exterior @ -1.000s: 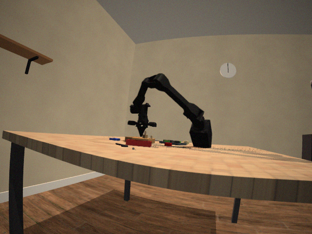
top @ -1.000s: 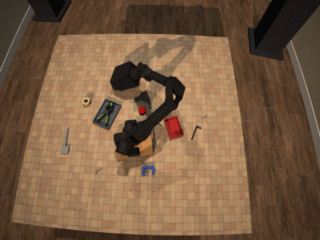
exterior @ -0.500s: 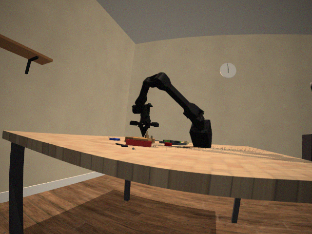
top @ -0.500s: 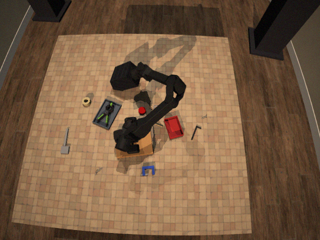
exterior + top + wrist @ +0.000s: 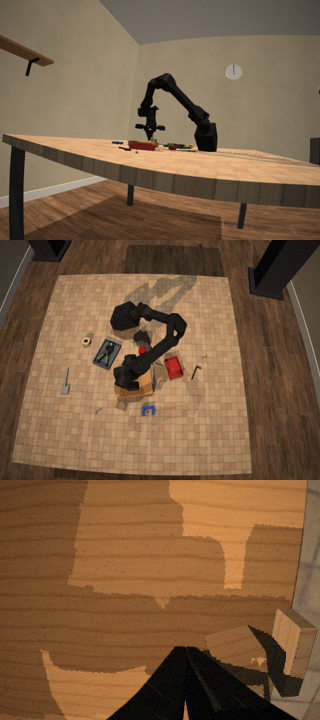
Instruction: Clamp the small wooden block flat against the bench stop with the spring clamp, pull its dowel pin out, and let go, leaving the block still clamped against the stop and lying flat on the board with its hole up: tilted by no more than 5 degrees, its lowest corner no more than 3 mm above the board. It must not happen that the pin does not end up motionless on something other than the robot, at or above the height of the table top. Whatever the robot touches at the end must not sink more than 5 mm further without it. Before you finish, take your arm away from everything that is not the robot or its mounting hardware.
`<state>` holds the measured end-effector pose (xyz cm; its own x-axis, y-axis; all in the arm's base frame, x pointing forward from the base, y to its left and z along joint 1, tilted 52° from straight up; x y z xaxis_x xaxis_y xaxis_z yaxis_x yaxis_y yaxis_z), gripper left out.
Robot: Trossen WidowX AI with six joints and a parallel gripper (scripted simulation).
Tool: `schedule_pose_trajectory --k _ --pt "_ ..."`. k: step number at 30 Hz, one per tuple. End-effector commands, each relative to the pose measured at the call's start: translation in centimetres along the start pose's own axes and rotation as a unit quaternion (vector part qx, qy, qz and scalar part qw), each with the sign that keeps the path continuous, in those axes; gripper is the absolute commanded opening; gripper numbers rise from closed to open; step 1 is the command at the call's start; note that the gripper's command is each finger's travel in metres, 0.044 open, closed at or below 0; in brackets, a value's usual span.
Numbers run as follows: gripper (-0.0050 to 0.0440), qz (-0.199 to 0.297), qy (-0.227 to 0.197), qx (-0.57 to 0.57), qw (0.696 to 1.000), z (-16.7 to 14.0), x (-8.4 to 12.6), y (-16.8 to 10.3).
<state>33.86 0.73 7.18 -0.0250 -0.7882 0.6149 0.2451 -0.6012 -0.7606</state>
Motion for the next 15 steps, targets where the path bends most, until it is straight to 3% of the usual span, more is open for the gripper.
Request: schedule_pose_trajectory --k 1,15 --pt "0.0 -0.002 0.001 0.003 1.0 -0.4 0.1 -0.1" --pt "0.0 -0.002 0.001 0.003 1.0 -1.5 0.1 0.0"
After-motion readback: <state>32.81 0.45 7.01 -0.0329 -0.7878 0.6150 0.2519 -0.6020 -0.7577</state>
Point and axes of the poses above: the point midway between the two fingers, 35 mm back from their tips, its own x axis back along the fingers, its own z axis across the jaws, y = z × x, the point moved 9 cm from there along x, back along the fingers, and after that the axes turned 3 degrees about -x, right-handed, at the moved point
